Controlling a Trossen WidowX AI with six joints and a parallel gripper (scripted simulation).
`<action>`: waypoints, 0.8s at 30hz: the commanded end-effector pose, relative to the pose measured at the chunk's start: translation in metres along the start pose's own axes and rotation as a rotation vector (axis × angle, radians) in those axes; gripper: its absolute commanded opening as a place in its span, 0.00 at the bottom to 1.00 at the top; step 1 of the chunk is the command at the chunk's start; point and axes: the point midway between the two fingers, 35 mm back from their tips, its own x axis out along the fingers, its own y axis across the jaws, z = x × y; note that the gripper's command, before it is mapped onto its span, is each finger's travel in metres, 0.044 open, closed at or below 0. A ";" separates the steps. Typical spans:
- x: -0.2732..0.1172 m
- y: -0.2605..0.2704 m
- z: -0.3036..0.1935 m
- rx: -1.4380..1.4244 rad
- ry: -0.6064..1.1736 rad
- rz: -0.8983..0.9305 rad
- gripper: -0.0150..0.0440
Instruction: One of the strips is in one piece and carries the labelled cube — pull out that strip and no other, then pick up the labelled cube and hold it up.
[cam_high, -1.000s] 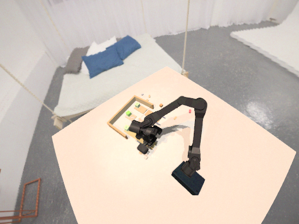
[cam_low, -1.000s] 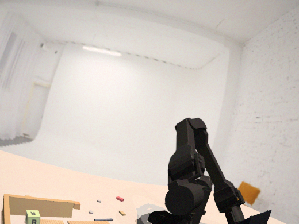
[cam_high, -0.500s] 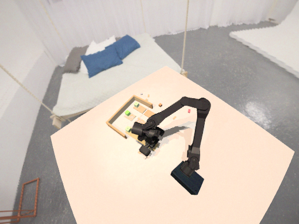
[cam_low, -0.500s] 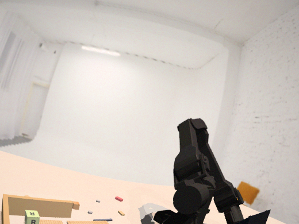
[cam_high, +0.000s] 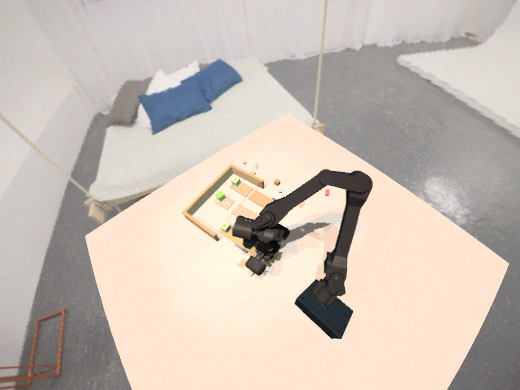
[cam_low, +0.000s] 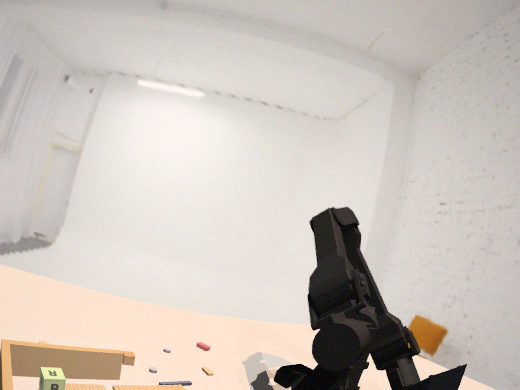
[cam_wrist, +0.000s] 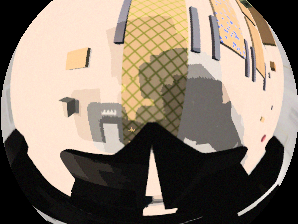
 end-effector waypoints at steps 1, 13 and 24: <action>0.004 0.000 -0.014 -0.006 0.024 0.001 0.25; 0.004 0.001 -0.032 -0.007 0.025 0.001 0.25; 0.004 0.001 -0.048 -0.008 0.025 0.001 0.25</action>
